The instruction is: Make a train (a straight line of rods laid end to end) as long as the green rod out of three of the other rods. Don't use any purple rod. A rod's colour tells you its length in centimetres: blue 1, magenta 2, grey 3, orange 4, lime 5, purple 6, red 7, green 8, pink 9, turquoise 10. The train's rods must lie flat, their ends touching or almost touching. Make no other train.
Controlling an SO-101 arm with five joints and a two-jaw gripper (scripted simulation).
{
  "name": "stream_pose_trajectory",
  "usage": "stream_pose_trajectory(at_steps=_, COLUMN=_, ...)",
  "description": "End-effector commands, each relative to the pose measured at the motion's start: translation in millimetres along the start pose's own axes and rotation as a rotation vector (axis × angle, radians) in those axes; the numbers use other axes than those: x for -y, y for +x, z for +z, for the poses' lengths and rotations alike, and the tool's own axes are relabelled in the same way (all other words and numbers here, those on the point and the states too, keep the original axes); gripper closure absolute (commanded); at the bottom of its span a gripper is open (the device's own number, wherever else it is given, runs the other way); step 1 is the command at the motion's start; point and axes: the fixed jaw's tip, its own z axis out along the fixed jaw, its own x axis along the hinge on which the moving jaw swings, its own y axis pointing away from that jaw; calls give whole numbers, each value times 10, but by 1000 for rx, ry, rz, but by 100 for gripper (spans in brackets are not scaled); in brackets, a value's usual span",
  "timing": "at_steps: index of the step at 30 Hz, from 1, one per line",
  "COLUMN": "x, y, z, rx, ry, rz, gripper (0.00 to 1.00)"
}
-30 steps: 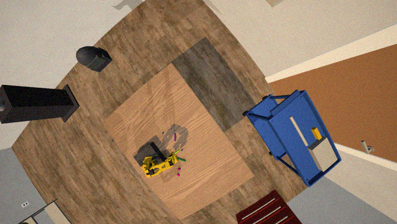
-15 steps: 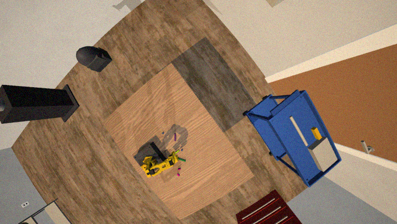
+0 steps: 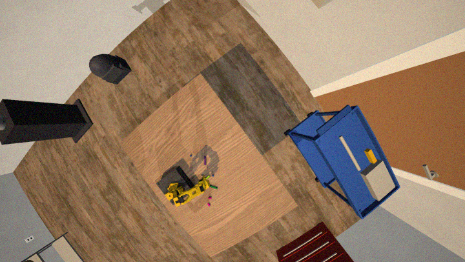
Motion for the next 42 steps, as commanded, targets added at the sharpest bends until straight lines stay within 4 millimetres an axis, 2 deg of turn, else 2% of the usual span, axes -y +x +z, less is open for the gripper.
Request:
stream_pose_trajectory(at_steps=1, x=5, y=-50, z=103, rx=16, ry=7, rz=17, gripper=81)
stream_pose_trajectory(at_steps=17, x=9, y=-63, z=191, rx=16, ry=7, rz=17, gripper=81)
stream_pose_trajectory(at_steps=18, x=25, y=-102, z=247, rx=41, ry=17, rz=17, gripper=81)
stream_pose_trajectory(at_steps=42, x=25, y=-102, z=247, rx=41, ry=17, rz=17, gripper=82)
